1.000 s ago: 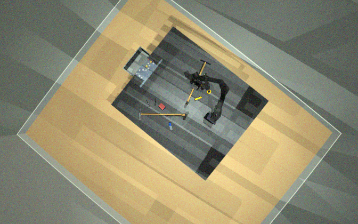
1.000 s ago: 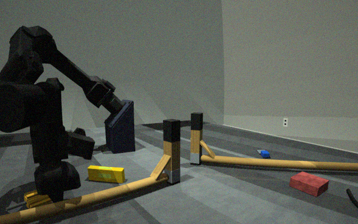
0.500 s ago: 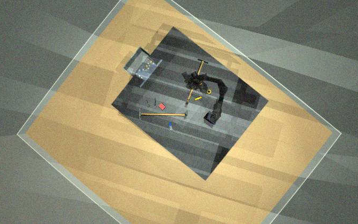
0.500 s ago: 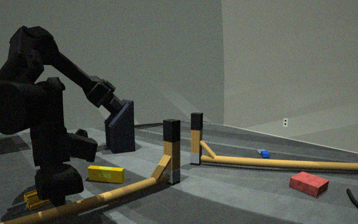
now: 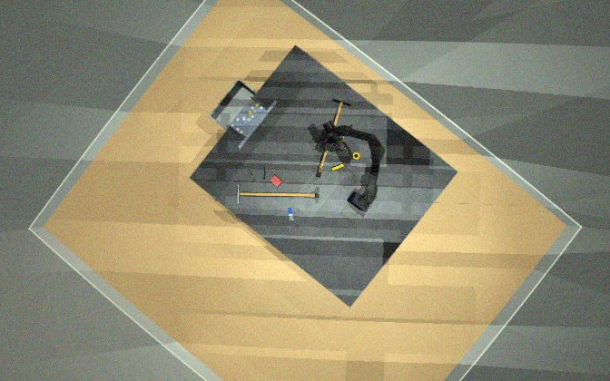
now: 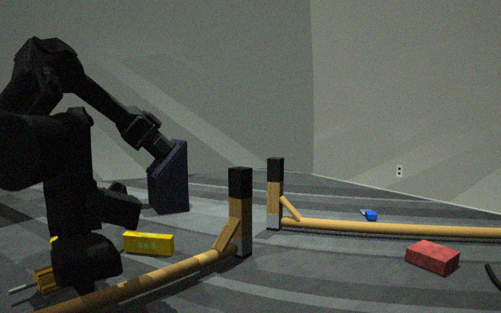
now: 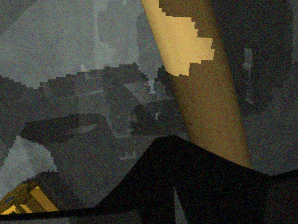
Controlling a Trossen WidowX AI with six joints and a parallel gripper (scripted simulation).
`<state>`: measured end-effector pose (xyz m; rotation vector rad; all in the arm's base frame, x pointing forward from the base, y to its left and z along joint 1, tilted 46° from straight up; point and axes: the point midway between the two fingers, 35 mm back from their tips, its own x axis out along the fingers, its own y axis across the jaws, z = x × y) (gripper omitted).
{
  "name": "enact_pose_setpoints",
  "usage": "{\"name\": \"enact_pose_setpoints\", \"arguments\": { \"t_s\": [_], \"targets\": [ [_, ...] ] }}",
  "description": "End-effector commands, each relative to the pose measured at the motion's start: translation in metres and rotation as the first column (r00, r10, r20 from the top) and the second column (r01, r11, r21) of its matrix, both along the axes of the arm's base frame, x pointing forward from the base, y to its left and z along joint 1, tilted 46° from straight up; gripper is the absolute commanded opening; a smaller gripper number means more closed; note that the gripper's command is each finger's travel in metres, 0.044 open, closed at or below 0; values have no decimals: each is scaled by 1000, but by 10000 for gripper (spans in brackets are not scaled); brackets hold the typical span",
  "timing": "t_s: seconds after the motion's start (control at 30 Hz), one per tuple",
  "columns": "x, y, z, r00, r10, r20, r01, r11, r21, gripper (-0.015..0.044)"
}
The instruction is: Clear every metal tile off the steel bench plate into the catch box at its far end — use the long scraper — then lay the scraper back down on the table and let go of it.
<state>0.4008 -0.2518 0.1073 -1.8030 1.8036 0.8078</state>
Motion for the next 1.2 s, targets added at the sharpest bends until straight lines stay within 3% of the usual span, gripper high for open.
{"name": "enact_pose_setpoints", "arguments": {
  "t_s": [0.0,0.6,1.17],
  "targets": [
    [5,-1,-1,1000,-6,5,6,1000,-5,0],
    [22,1,-5,1000,-5,6,5,1000,-6,0],
    [24,46,37,1000,0,2,0,1000,5,0]
  ]
}}
